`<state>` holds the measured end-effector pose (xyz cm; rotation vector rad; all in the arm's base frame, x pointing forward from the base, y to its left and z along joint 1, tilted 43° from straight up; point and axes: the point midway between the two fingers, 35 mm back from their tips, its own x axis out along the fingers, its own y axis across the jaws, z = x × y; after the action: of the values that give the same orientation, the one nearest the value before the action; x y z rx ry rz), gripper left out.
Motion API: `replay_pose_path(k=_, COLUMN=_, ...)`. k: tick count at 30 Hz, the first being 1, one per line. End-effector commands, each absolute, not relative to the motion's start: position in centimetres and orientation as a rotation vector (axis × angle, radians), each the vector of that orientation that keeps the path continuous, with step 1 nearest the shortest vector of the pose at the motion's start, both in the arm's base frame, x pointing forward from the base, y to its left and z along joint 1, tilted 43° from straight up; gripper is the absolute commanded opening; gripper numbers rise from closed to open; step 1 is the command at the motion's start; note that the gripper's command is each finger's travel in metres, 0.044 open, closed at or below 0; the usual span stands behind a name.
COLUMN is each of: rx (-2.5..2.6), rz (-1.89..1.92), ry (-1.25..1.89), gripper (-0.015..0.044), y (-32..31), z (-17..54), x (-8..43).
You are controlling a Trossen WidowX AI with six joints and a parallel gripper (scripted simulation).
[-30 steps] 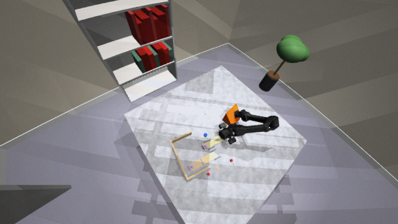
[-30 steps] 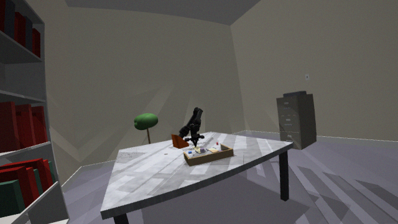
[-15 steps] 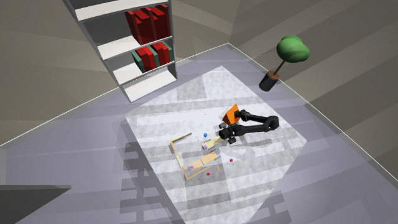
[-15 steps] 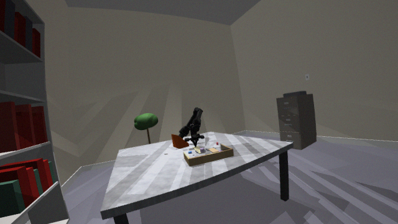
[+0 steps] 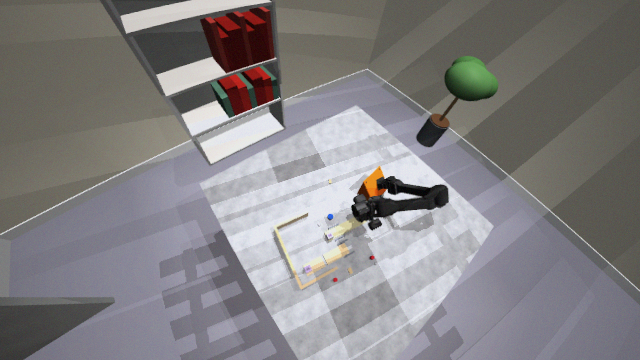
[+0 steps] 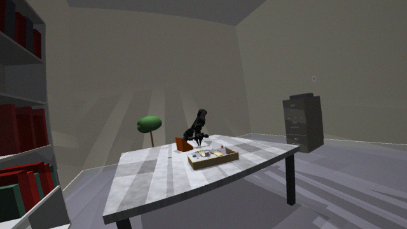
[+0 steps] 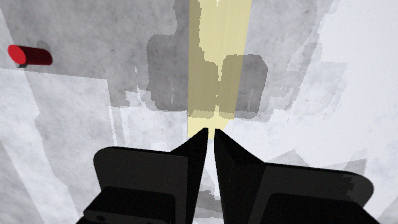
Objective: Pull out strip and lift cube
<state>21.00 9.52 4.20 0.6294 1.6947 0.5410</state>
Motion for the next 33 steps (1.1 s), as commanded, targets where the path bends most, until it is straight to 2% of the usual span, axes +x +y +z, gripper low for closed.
replay_pose_path(k=1, rx=0.627, rz=0.538, ry=1.697, gripper=0.0105, y=9.5, z=4.1, x=22.7)
replay_pose_path(k=14, rx=0.626, rz=0.538, ry=1.694, gripper=0.0440, y=9.6, z=3.8, x=27.4)
replay_pose_path(k=33, rx=0.624, rz=0.539, ry=1.689, gripper=0.0440, y=9.5, z=3.3, x=34.6)
